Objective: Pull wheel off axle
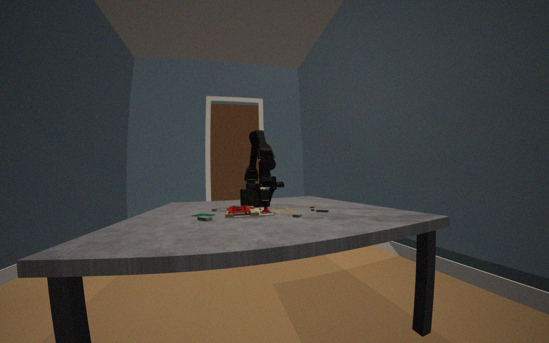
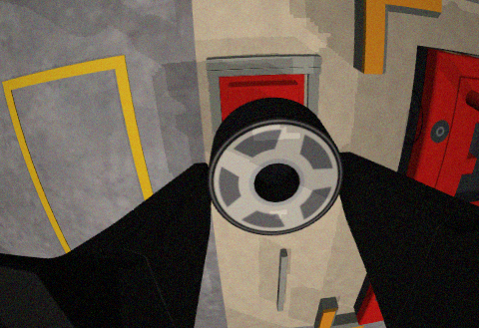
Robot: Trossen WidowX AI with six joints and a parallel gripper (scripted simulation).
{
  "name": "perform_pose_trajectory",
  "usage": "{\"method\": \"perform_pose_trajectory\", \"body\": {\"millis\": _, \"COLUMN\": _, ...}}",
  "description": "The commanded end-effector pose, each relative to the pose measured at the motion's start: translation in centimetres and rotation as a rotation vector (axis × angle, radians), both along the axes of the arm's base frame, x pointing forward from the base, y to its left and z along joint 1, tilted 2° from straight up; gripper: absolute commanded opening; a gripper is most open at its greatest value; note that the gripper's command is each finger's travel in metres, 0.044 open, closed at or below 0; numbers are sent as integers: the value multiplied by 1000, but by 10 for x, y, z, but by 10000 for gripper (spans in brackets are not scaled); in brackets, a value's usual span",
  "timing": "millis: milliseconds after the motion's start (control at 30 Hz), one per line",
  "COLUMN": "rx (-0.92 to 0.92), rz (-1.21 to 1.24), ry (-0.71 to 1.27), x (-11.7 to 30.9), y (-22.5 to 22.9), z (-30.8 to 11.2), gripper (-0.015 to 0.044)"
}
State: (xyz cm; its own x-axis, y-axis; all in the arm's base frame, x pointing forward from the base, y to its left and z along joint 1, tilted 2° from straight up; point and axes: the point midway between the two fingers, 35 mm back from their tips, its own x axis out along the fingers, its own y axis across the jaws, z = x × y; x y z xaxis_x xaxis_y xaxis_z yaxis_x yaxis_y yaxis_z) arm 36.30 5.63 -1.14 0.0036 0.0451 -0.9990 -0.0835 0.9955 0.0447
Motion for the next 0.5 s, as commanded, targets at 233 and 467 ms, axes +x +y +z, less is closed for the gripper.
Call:
{"method": "perform_pose_trajectory", "body": {"millis": 233, "rx": -2, "rz": -2, "ry": -4, "x": 1, "y": 0, "z": 5, "gripper": 0}}
{"method": "perform_pose_trajectory", "body": {"millis": 467, "rx": -2, "rz": -3, "ry": -5, "x": 0, "y": 0, "z": 7, "gripper": 0}}
